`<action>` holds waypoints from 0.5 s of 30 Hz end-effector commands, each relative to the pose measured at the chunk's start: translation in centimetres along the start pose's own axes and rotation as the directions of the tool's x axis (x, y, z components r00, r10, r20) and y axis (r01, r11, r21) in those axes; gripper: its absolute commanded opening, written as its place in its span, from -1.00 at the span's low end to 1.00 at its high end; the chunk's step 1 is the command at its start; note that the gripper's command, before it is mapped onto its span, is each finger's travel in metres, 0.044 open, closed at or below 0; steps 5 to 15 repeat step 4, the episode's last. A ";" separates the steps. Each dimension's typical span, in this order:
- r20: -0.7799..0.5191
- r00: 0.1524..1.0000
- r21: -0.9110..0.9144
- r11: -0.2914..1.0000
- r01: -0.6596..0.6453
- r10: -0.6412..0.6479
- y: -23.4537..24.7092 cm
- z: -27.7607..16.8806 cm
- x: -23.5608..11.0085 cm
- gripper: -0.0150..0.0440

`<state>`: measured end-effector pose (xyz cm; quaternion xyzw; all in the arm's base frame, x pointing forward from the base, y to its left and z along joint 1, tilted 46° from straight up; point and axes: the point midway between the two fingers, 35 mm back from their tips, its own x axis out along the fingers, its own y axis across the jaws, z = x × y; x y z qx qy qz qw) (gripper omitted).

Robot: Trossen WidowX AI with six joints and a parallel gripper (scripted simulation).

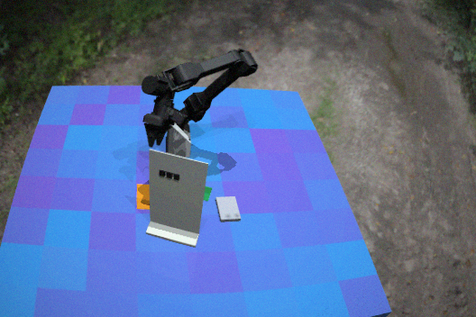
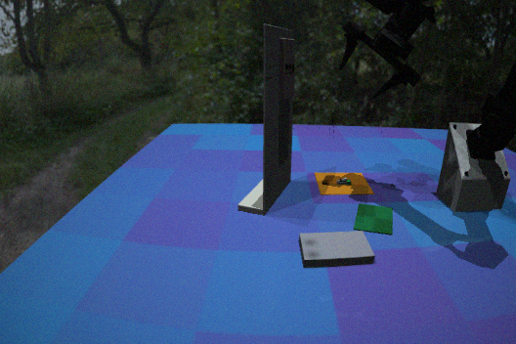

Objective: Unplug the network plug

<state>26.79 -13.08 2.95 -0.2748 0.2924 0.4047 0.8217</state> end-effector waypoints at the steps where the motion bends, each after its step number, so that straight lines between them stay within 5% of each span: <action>1: 0.002 1.000 -0.008 1.000 0.003 -0.003 -0.1 0.1 -0.1 1.00; 15: 0.002 1.000 -0.008 1.000 0.003 -0.003 -0.1 0.1 -0.1 1.00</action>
